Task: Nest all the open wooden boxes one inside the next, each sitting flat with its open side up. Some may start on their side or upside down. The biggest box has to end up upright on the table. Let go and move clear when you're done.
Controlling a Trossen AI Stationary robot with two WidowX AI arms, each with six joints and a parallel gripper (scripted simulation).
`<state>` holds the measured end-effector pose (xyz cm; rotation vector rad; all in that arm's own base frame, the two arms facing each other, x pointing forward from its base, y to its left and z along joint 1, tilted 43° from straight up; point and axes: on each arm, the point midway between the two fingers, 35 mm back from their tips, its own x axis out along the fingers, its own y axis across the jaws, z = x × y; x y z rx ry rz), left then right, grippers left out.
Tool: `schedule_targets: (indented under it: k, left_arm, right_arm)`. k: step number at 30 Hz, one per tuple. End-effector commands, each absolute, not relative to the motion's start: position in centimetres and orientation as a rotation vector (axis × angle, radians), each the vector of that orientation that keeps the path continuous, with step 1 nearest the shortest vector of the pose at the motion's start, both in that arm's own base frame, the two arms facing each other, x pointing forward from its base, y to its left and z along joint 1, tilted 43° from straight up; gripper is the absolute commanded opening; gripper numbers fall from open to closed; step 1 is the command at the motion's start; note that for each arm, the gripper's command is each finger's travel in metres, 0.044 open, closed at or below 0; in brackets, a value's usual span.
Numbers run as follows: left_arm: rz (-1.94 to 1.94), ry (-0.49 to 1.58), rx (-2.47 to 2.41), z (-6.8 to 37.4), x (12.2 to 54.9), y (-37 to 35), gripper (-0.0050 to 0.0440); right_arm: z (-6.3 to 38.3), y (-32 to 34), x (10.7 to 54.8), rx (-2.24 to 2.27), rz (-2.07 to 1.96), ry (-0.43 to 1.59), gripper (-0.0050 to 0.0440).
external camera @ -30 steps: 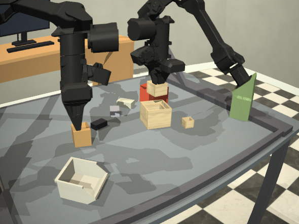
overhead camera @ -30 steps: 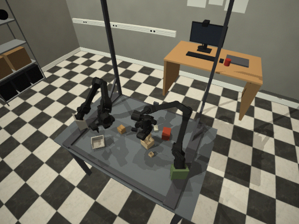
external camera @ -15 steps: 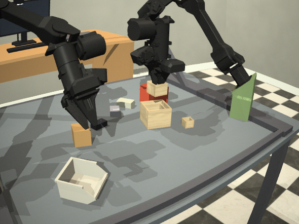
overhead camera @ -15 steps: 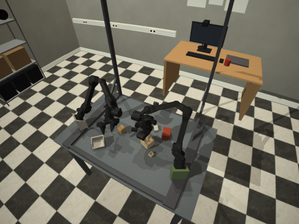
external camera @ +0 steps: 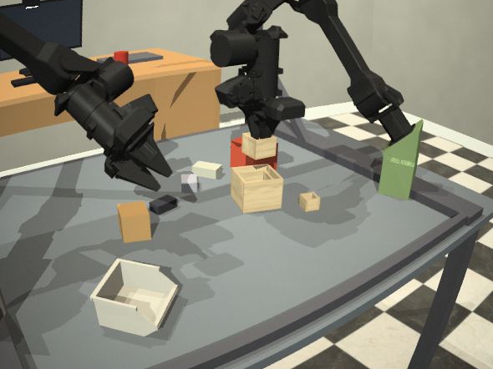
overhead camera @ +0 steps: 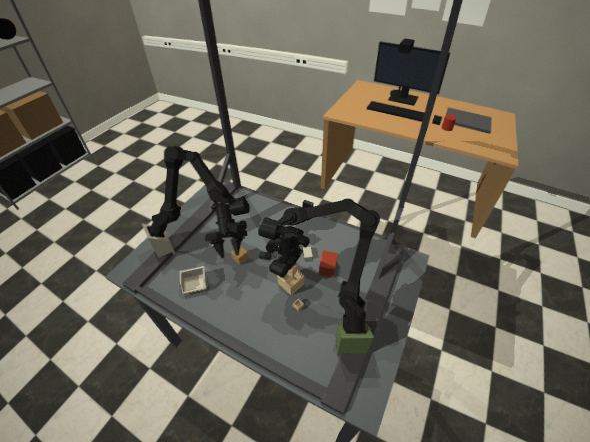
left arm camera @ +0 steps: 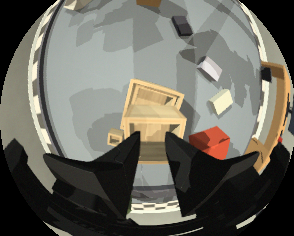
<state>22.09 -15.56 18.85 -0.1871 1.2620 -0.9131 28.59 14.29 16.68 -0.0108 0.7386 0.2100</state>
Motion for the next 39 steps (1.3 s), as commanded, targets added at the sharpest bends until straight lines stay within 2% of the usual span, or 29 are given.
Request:
schedule_targets:
  k: [1, 8, 22, 39]
  left_arm:
    - [-0.916, 1.242, -0.184, 19.4, 22.3, -15.6, 0.0187]
    - [-0.916, 1.242, -0.184, 19.4, 22.3, -15.6, 0.0187]
    - [-0.916, 1.242, -0.184, 19.4, 22.3, -15.6, 0.0187]
    - [-0.863, 1.278, -0.254, 19.6, 22.5, -15.5, 0.0187]
  right_arm:
    - [19.2, 15.6, 28.2, 0.049, 0.182, 0.581, 0.0400]
    - [23.1, 17.4, 26.5, 0.226, 0.169, 0.360, 0.0400]
    - [28.6, 17.9, 21.6, 0.675, 0.172, 0.090, 0.0400]
    - [29.3, 17.8, 21.1, 0.736, 0.172, 0.068, 0.0400]
